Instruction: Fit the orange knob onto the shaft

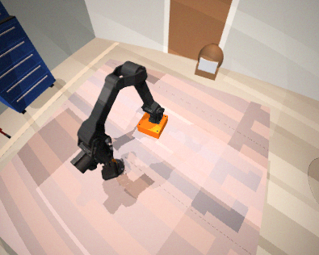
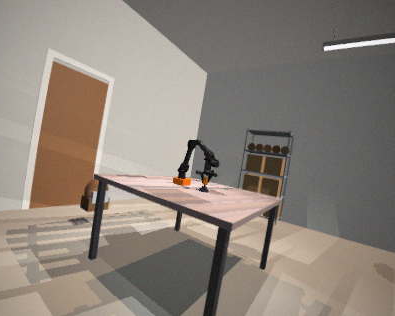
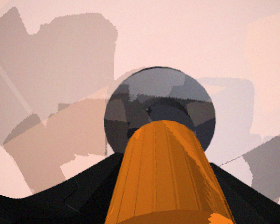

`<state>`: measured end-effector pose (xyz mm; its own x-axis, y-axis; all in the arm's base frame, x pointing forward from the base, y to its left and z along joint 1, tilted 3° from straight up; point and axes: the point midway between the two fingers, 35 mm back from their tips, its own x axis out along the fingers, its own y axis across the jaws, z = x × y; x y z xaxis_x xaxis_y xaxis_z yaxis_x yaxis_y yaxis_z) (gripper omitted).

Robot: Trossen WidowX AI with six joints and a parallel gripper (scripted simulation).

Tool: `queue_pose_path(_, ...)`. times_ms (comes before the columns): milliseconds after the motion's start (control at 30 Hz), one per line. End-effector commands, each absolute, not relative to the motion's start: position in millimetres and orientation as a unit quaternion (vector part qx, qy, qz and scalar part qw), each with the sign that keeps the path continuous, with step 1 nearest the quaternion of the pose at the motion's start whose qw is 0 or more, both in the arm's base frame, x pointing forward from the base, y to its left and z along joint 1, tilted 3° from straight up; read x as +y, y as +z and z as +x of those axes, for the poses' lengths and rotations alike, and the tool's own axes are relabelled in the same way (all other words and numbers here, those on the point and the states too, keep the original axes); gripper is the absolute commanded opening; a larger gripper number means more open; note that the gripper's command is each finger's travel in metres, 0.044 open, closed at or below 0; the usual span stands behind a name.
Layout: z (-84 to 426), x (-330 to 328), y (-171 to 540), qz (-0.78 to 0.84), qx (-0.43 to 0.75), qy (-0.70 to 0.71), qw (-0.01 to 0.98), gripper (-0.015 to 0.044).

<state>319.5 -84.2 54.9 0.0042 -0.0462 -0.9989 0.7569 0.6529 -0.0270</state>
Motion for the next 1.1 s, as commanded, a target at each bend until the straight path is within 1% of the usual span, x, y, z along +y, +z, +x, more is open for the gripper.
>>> queue_pose_path(0,322.0,-84.6,53.7,0.288,0.628,-0.317,0.650,0.0000)
queue_pose_path(933,315.1,-84.0,57.7,0.287,0.628,-0.317,0.650,0.0000)
queue_pose_path(1067,315.3,-84.0,57.8,0.315,0.614,-0.344,0.637,0.0000)
